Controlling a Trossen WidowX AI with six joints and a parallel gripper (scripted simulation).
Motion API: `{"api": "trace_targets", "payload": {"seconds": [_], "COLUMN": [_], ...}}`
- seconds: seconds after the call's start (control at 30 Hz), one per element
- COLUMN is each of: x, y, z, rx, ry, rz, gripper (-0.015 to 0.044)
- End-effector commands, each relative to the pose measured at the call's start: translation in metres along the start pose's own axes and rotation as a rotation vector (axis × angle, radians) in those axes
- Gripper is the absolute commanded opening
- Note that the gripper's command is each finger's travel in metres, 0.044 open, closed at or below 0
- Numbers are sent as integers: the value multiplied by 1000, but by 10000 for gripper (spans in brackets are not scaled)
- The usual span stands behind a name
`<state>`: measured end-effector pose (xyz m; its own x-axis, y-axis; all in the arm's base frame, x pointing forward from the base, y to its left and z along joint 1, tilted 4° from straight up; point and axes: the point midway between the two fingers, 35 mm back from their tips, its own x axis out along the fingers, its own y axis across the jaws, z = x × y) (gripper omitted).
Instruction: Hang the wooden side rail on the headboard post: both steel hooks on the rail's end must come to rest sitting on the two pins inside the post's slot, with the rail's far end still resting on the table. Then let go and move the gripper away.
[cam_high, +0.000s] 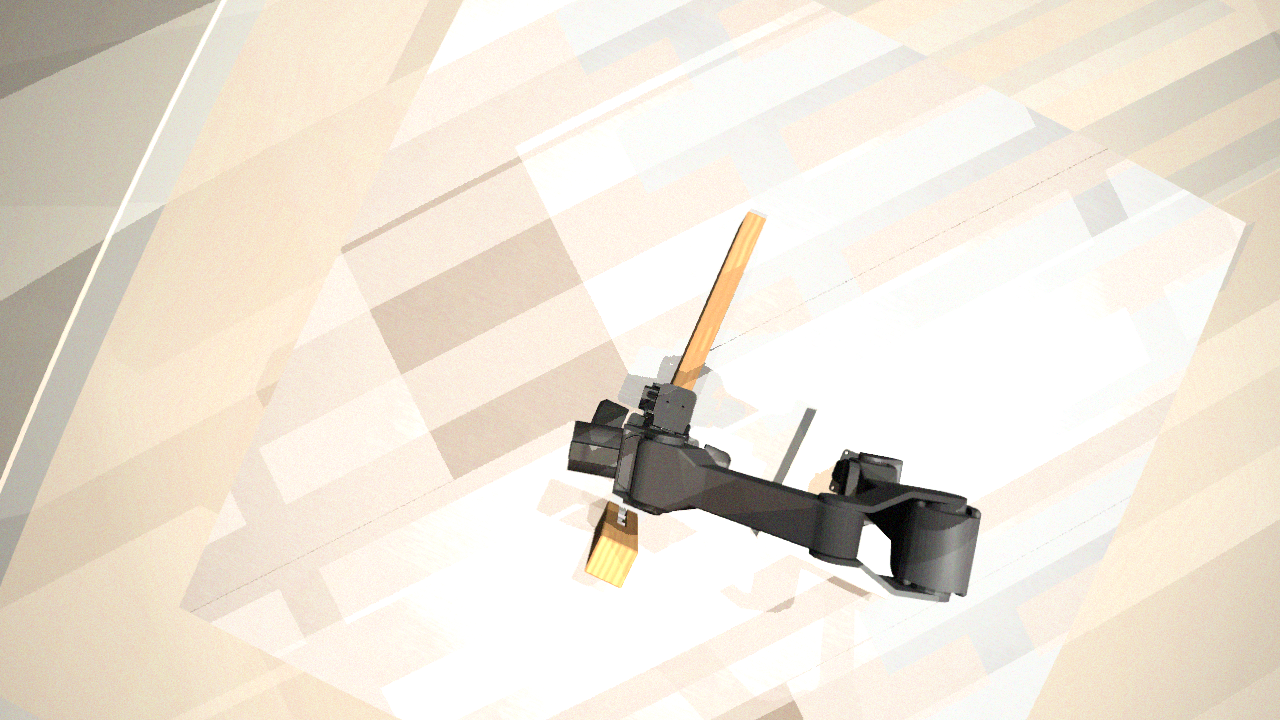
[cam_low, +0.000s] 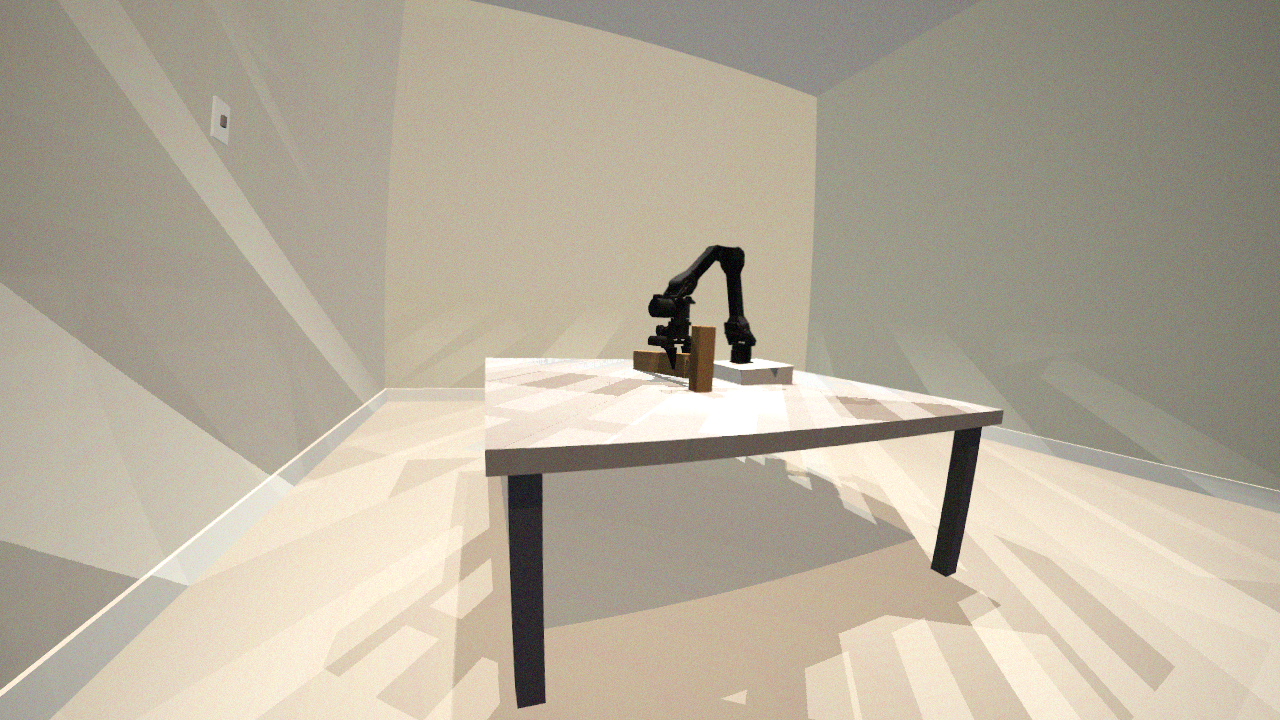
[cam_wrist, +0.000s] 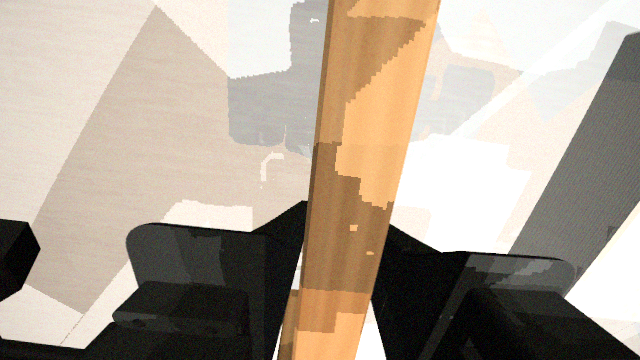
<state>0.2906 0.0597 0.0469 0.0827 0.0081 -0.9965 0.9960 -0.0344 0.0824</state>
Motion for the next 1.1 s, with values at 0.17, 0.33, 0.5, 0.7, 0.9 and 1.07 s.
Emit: {"api": "trace_targets", "payload": {"seconds": [0.17, 0.33, 0.5, 0.7, 0.9, 1.07], "x": [-1, 0, 0, 1, 0, -1], "y": [2, 2, 1, 1, 0, 0], "z": [-2, -2, -3, -4, -4, -5], "rx": [3, 3, 3, 3, 3, 3], "ry": [1, 1, 1, 1, 1, 2], "rz": [9, 9, 9, 9, 9, 9], "gripper": [0, 0, 0, 0, 0, 0]}}
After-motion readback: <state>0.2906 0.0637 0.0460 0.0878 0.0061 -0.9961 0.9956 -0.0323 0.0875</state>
